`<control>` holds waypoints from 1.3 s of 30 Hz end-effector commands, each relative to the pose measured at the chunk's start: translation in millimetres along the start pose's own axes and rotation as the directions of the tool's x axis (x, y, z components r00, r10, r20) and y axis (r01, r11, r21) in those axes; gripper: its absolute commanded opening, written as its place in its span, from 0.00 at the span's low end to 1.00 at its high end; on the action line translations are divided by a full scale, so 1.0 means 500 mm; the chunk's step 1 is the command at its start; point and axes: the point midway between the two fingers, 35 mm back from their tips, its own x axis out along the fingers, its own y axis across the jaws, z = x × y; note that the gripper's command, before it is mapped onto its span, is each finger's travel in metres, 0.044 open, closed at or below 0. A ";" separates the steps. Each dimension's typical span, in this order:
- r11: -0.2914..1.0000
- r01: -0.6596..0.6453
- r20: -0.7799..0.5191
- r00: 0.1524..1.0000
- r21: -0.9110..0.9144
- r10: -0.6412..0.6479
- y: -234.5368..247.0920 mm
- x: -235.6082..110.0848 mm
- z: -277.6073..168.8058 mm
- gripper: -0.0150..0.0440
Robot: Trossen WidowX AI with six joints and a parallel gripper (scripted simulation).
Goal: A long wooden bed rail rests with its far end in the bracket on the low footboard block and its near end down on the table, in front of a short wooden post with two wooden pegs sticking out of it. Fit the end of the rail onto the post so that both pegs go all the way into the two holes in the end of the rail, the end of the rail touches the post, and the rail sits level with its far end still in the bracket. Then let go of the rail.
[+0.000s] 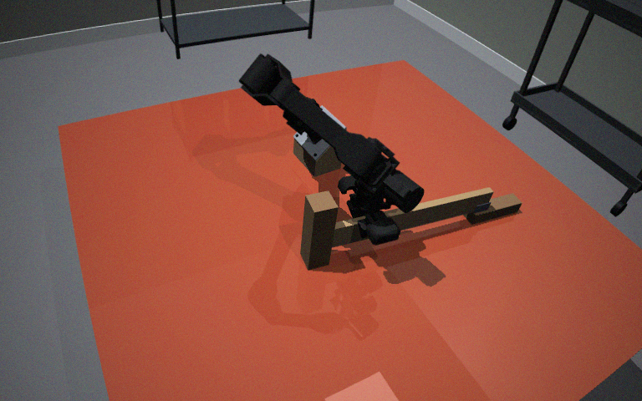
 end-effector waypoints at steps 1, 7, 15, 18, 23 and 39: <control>1.000 0.002 0.000 1.000 -0.002 -0.002 0.000 -0.002 -0.004 0.25; 1.000 0.000 0.000 1.000 0.000 0.000 0.000 0.000 -0.002 0.43; 1.000 0.000 0.000 1.000 0.000 0.000 0.000 0.000 -0.002 0.79; 1.000 0.000 0.000 1.000 0.000 0.000 0.000 0.000 -0.002 0.92; 1.000 0.000 0.000 1.000 0.000 0.000 0.000 0.000 -0.002 1.00; 1.000 0.001 0.002 1.000 -0.002 -0.001 0.001 -0.060 0.059 1.00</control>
